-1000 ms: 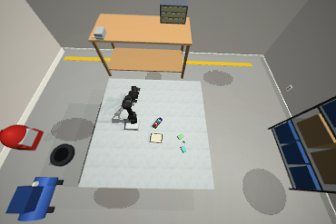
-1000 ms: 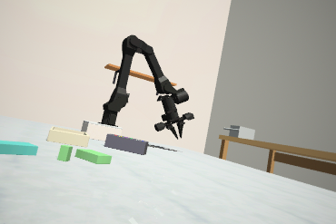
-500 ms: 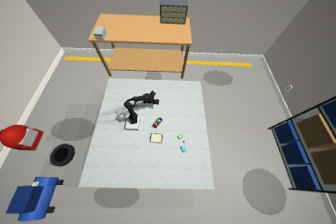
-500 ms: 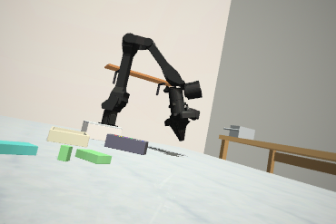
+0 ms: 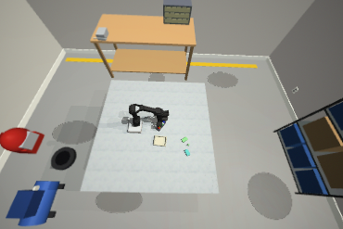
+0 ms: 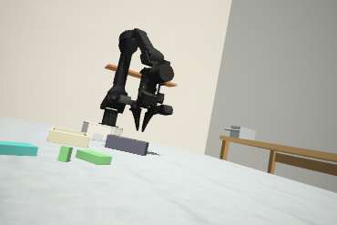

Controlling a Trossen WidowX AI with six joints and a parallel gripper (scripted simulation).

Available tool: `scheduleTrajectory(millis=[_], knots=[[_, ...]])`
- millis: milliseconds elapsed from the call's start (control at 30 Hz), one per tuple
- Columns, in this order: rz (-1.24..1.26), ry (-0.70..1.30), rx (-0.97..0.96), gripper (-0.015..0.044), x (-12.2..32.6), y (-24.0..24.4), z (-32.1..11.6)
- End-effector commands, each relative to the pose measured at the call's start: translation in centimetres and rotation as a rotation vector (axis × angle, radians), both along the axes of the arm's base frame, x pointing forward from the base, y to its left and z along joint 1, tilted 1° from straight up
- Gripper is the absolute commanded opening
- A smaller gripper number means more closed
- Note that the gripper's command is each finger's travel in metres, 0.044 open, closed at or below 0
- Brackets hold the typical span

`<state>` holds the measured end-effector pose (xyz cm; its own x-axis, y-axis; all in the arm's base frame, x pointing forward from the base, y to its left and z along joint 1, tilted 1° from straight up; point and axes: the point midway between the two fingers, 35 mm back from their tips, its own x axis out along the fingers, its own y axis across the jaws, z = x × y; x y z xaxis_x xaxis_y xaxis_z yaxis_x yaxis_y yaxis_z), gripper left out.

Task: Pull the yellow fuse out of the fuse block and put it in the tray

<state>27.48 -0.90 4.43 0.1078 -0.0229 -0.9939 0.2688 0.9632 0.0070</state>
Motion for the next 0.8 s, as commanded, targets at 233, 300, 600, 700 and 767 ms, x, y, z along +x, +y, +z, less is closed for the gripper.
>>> scheduleTrajectory(millis=[233,300,600,700,767], knots=[[-0.504,0.083,0.040,0.0067,-2.2,-5.5,0.6],[-0.504,0.083,0.040,0.0067,-2.2,-5.5,0.6],[-0.504,0.083,0.040,0.0067,-2.2,-5.5,-0.2],[-0.504,0.083,0.040,0.0067,-2.2,-5.5,-0.5],[-0.504,0.083,0.040,0.0067,-2.1,-5.5,-0.7]])
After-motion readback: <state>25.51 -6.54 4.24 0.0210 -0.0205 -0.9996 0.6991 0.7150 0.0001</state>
